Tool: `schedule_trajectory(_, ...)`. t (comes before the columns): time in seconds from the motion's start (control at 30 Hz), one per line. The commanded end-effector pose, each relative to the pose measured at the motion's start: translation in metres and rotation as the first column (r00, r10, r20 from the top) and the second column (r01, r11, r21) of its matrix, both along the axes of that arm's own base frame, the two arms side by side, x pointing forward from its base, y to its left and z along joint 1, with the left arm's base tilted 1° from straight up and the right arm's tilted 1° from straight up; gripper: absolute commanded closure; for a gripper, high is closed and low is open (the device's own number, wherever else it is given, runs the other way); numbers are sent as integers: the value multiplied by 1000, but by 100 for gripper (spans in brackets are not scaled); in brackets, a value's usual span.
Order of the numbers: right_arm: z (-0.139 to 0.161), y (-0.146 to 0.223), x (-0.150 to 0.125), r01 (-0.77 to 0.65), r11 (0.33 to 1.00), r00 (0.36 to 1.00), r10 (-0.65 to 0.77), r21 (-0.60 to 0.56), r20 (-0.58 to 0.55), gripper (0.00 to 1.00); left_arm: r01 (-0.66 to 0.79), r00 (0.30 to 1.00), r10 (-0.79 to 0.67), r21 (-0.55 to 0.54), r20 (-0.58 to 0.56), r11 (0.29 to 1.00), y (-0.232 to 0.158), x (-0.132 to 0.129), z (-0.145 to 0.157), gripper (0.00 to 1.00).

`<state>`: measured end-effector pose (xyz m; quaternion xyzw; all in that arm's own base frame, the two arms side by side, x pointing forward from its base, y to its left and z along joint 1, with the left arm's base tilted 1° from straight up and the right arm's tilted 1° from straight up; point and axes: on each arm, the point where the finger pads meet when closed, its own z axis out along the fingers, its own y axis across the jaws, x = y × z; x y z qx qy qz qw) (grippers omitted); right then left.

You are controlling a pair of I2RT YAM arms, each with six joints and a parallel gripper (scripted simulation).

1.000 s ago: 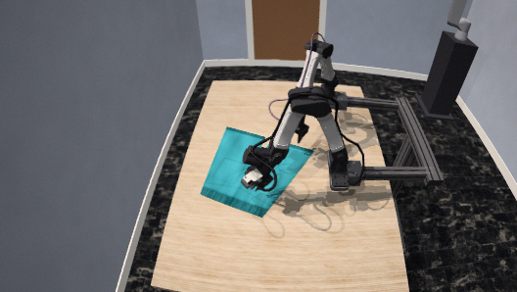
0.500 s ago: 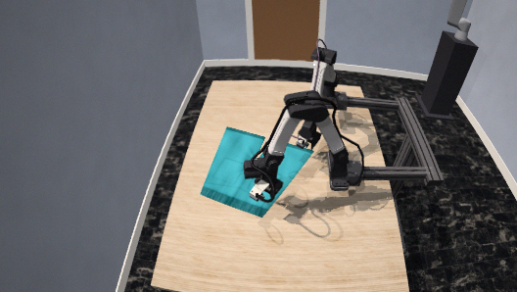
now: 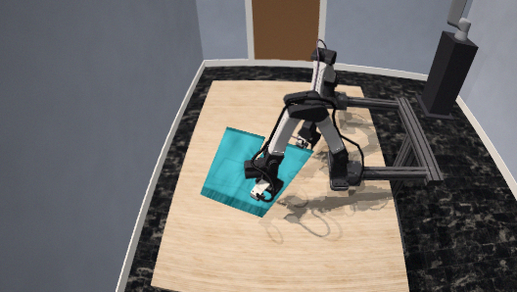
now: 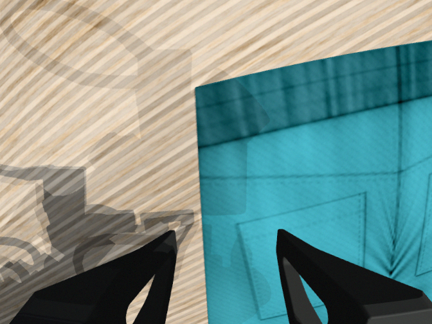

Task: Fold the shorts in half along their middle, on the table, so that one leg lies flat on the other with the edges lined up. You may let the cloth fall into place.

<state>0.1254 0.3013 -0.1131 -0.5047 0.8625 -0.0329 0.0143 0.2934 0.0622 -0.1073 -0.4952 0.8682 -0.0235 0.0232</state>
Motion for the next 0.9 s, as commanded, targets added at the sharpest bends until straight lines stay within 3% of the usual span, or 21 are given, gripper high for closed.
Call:
schedule_trajectory(0.0,14,9,5,9,999,1000,-10,46,21,44,-9,998,8,22,55,1000,7,18,14,44)
schedule_trajectory(0.03,-12,-9,-2,9,1000,1000,-9,-25,-4,44,-8,1000,8,11,6,1000,4,5,-6,44)
schedule_trajectory(0.1,-15,-3,0,6,1000,1000,-6,-9,3,44,-8,1000,8,7,-13,1000,2,-5,-14,44)
schedule_trajectory(0.17,-15,-3,0,6,1000,1000,-6,-9,3,44,-8,1000,8,7,-13,1000,2,-5,-14,44)
schedule_trajectory(0.2,-11,3,2,5,1000,1000,-5,13,9,44,-2,999,1,19,38,1000,5,14,-6,44)
schedule_trajectory(0.23,-23,-8,-1,6,1000,1000,-6,-21,0,44,-7,1000,7,14,21,1000,6,10,-15,44)
schedule_trajectory(0.3,-25,4,4,5,1000,1000,-5,6,12,44,-6,1000,6,14,20,1000,6,9,-22,44)
schedule_trajectory(0.87,-68,3,4,-2,1000,1000,2,6,15,44,8,1000,-8,13,23,1000,4,10,-65,44)
